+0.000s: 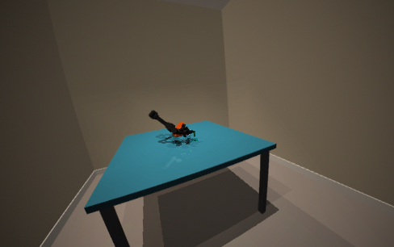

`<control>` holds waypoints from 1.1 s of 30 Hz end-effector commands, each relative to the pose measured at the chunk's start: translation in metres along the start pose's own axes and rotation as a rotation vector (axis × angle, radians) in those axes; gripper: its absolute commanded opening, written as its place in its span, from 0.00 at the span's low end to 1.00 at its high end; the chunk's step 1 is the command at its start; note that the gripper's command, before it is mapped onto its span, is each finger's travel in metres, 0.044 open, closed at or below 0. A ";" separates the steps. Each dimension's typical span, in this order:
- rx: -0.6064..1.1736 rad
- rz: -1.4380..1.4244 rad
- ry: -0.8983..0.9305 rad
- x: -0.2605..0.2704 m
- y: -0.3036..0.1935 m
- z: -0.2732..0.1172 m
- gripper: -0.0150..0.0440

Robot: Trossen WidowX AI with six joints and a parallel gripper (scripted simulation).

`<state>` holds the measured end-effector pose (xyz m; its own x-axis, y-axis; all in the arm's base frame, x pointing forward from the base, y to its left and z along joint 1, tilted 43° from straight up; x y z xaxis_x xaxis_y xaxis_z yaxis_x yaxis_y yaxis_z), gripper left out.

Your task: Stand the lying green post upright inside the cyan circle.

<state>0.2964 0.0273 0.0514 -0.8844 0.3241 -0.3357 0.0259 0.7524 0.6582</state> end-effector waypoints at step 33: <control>-0.002 0.004 0.006 0.009 -0.042 0.006 0.74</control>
<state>0.2905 0.0020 0.0177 -0.8864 0.3276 -0.3271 0.0335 0.7500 0.6605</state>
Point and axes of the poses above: the point midway between the two fingers, 35 mm back from their tips, its own z axis out along the fingers, its own x axis across the jaws, y = z × x, the point moved 9 cm from there along -z, back along the fingers, and after that the axes turned 2 degrees about -z, right-handed, at the moved point
